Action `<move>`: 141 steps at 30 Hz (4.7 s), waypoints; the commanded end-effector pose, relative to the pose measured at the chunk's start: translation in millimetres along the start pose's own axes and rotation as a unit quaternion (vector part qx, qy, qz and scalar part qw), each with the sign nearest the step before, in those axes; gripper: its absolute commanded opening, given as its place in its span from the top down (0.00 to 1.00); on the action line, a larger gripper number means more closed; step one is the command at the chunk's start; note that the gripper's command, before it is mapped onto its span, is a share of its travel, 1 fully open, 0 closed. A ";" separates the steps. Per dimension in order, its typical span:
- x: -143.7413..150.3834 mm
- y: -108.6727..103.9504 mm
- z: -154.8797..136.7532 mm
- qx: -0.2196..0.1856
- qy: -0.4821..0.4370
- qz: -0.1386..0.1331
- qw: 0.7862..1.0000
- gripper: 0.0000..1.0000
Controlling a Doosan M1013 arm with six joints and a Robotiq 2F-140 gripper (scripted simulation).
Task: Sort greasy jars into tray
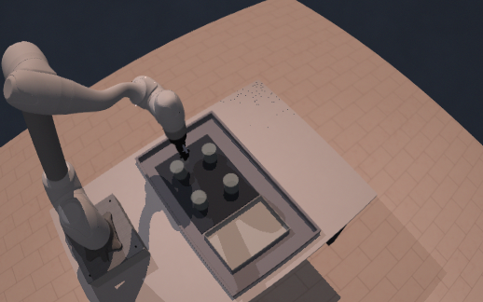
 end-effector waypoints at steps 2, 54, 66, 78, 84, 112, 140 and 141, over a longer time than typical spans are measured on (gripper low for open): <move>0.0 -0.1 0.5 0.000 0.000 0.000 1.000 1.00; 1.5 1.0 -11.8 0.000 0.000 0.000 1.000 1.00; 2.7 4.0 -21.8 0.000 0.000 0.000 1.000 1.00; 2.7 4.0 -21.8 0.000 0.000 0.000 1.000 1.00; 2.7 4.0 -21.8 0.000 0.000 0.000 1.000 1.00; 2.7 4.0 -21.8 0.000 0.000 0.000 1.000 1.00; 2.7 4.0 -21.8 0.000 0.000 0.000 1.000 0.00; 2.7 4.0 -21.8 0.000 0.000 0.000 1.000 0.00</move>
Point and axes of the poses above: the point where the finger pads meet when closed, its own y axis out along the fingers, its own x axis across the jaws, z = x × y, the point moved 5 cm from there along -y, back along the fingers, and after that the axes turned 7 degrees about y, right-handed, at the moved point
